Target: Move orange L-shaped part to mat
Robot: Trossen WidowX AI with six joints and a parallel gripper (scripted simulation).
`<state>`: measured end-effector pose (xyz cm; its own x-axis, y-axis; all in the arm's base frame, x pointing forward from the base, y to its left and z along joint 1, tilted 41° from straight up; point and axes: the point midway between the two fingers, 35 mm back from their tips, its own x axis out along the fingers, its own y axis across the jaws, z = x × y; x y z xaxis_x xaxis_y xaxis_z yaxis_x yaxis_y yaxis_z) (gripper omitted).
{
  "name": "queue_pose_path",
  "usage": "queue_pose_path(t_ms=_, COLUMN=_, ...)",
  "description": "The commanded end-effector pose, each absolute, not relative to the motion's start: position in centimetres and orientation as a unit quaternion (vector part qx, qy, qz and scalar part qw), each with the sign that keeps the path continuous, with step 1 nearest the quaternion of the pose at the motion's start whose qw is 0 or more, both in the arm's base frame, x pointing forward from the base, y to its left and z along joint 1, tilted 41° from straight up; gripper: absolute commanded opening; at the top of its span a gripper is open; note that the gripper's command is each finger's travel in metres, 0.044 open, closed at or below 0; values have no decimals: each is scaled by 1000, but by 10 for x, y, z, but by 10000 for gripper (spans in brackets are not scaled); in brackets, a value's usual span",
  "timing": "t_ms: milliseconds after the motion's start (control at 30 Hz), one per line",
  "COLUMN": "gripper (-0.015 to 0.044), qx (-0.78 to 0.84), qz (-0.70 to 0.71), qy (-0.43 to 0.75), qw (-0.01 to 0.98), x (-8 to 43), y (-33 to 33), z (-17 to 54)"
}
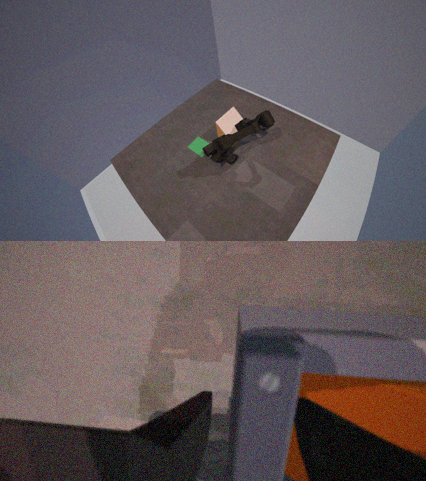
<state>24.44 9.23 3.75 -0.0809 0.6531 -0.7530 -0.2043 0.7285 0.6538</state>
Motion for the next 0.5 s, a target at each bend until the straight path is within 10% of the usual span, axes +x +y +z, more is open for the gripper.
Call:
queue_pose_path(t_ms=0, gripper=180, qx=173, qz=324, qy=661, qw=654, x=243, y=92, z=36)
queue_pose_path(t_ms=467, gripper=180, qx=173, qz=324, qy=661, qw=654, x=242, y=92, z=53)
